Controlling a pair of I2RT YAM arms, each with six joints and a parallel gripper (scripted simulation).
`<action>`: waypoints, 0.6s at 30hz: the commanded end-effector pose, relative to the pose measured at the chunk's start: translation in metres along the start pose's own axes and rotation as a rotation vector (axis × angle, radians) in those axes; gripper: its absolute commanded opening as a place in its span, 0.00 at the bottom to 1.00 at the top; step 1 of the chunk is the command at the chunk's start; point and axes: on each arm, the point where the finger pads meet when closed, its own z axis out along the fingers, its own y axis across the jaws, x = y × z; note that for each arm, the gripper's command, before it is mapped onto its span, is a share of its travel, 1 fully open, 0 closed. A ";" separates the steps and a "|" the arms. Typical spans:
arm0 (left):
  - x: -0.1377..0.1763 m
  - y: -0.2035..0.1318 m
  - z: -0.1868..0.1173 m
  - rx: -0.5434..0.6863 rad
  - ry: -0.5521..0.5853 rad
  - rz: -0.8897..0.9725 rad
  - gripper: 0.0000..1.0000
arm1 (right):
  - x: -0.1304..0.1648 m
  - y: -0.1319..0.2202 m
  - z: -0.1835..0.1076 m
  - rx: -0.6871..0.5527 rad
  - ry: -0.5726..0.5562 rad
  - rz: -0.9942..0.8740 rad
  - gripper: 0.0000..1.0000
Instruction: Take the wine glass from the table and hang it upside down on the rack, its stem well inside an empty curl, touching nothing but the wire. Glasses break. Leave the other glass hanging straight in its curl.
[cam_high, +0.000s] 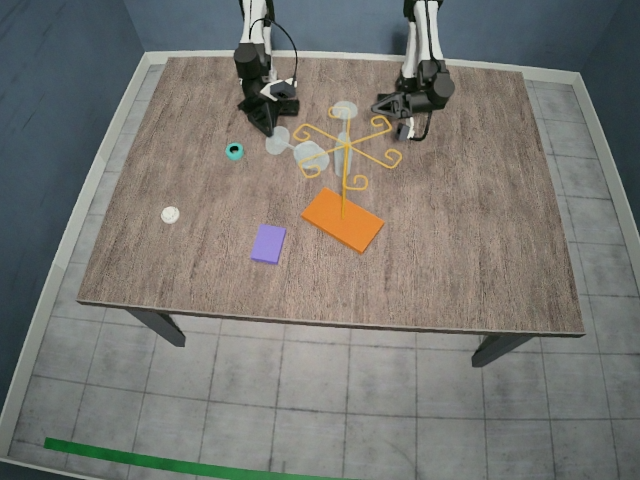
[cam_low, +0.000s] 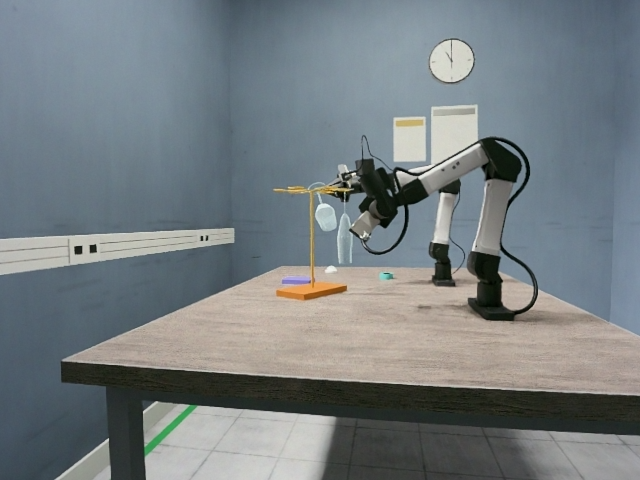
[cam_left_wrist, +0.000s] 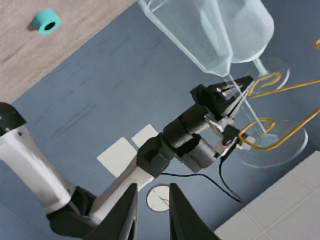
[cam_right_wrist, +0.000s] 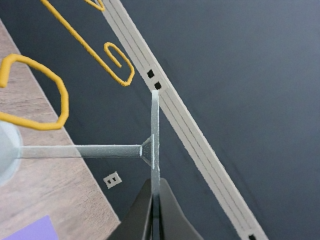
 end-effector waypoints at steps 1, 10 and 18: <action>0.007 -0.009 -0.002 0.003 0.005 0.038 0.18 | -0.016 -0.016 0.006 0.014 -0.069 -0.073 0.00; 0.007 -0.009 -0.002 0.003 0.005 0.038 0.18 | -0.023 -0.013 0.016 -0.010 -0.101 -0.117 0.00; 0.007 -0.009 -0.002 0.003 0.005 0.038 0.18 | -0.033 -0.011 0.028 -0.037 -0.156 -0.189 0.00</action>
